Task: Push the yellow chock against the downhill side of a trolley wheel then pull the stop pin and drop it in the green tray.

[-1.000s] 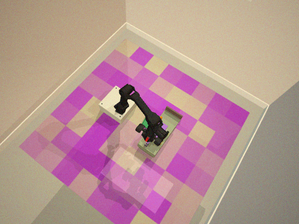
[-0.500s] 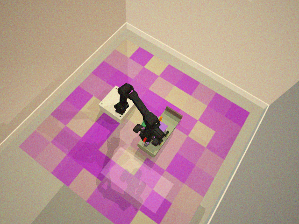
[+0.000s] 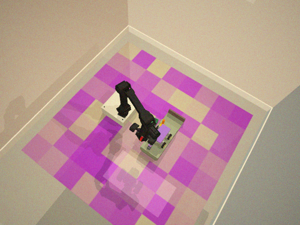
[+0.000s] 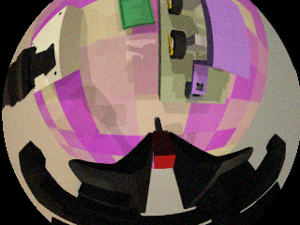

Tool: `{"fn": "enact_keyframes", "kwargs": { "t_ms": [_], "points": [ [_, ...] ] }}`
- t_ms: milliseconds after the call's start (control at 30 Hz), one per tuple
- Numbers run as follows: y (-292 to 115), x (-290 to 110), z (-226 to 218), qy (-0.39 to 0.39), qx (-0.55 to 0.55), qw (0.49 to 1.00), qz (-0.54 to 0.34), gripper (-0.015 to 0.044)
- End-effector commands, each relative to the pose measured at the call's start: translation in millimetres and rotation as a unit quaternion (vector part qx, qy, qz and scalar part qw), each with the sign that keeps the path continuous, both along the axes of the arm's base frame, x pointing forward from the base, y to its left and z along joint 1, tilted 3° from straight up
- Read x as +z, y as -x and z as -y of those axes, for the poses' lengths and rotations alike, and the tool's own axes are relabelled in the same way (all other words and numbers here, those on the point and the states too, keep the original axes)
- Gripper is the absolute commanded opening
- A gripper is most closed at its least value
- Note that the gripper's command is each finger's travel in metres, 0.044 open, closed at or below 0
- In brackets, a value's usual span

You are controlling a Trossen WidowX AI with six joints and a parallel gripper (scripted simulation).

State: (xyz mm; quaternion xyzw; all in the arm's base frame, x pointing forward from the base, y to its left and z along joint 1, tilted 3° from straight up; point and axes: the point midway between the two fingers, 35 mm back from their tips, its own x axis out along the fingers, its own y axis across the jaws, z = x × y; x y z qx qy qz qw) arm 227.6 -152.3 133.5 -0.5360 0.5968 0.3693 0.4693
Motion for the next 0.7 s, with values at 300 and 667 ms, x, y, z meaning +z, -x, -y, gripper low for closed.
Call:
{"fn": "enact_keyframes", "kwargs": {
  "t_ms": [300, 667],
  "points": [
    [20, -4, -9, -0.001, 0.003, 1.0, -0.001, 0.0],
    [9, -10, -48, -0.004, 0.003, 1.0, 0.0, 0.0]
  ]
}}
